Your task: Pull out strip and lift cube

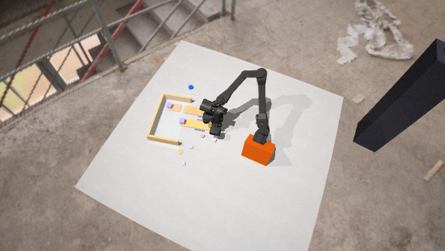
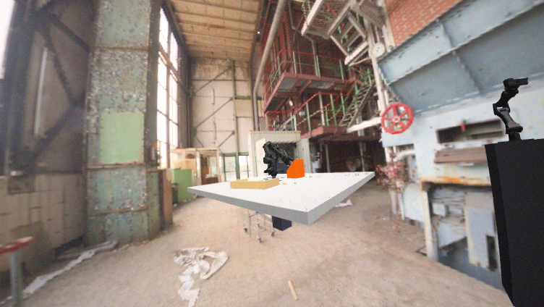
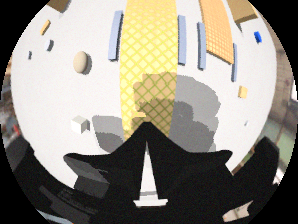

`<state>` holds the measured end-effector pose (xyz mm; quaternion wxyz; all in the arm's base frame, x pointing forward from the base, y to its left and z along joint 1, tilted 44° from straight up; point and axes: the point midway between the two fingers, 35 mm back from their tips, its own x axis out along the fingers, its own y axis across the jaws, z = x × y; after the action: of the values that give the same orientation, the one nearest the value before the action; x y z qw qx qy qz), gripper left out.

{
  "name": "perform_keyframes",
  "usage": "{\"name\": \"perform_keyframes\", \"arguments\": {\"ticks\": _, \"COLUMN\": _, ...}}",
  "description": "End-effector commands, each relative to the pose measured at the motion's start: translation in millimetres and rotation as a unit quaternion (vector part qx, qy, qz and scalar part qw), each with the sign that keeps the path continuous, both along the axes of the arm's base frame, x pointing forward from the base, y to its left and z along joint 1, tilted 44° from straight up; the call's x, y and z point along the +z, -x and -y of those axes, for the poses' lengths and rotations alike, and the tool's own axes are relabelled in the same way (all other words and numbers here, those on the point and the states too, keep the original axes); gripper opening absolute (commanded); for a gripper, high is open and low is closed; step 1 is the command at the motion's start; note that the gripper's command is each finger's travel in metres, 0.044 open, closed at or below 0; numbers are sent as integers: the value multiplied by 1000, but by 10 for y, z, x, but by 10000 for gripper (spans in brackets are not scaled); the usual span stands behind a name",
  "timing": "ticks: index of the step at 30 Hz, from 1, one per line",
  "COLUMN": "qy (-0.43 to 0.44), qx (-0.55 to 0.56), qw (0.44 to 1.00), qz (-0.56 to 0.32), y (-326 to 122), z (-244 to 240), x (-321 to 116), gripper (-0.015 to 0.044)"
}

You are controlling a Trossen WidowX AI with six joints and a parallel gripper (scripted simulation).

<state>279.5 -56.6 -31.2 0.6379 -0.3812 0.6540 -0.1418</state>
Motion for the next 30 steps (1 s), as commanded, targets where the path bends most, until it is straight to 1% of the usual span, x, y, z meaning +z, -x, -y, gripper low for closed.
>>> {"name": "perform_keyframes", "arguments": {"ticks": 1, "qy": 5, "qx": -7, "qw": 1000, "qz": -14, "y": 141, "z": 87, "x": -17, "gripper": 0}}
{"name": "perform_keyframes", "arguments": {"ticks": 30, "qy": 6, "qx": -7, "qw": 1000, "qz": -15, "y": 524, "z": 197, "x": 45, "gripper": 0}}
